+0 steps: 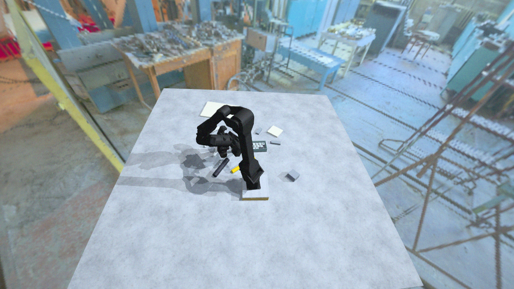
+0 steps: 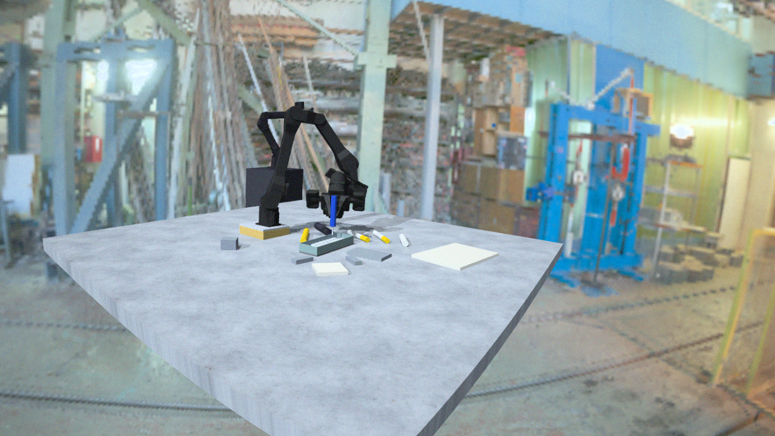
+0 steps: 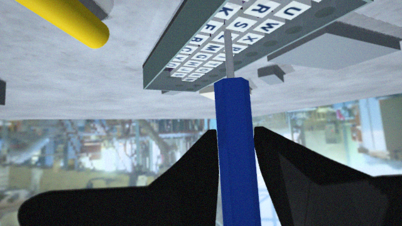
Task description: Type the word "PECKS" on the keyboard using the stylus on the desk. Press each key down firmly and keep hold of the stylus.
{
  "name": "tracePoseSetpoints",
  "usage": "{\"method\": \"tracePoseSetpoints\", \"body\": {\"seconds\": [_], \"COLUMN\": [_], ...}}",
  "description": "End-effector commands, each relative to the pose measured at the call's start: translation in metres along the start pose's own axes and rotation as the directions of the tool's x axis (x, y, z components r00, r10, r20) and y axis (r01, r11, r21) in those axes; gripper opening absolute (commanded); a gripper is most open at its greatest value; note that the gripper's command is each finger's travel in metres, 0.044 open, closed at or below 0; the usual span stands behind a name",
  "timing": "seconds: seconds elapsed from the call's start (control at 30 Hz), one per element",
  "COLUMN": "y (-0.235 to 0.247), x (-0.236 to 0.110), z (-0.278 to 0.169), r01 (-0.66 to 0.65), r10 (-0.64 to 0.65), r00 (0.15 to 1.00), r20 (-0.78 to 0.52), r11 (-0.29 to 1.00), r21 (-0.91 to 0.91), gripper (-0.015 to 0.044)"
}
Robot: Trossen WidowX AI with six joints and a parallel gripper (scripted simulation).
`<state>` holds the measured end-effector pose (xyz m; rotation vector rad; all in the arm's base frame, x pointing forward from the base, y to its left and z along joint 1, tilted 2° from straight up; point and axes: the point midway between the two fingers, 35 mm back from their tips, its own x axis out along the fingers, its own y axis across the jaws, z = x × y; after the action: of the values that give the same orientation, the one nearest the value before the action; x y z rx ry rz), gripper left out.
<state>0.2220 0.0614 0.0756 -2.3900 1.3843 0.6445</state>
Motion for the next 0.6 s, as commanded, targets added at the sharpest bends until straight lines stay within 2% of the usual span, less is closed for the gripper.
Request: {"method": "tracePoseSetpoints", "body": {"seconds": [0.0,0.57], "y": [0.0007,0.0007], "x": [0.0013,0.0042], "z": [0.0028,0.008], "r01": [-0.003,-0.003], "r10": [0.003,0.003], "r00": [1.0,1.0], "r20": [0.004,0.004], "r11": [1.0,1.0], "r21": [0.004,0.004], "gripper": [0.0081,0.0081]}}
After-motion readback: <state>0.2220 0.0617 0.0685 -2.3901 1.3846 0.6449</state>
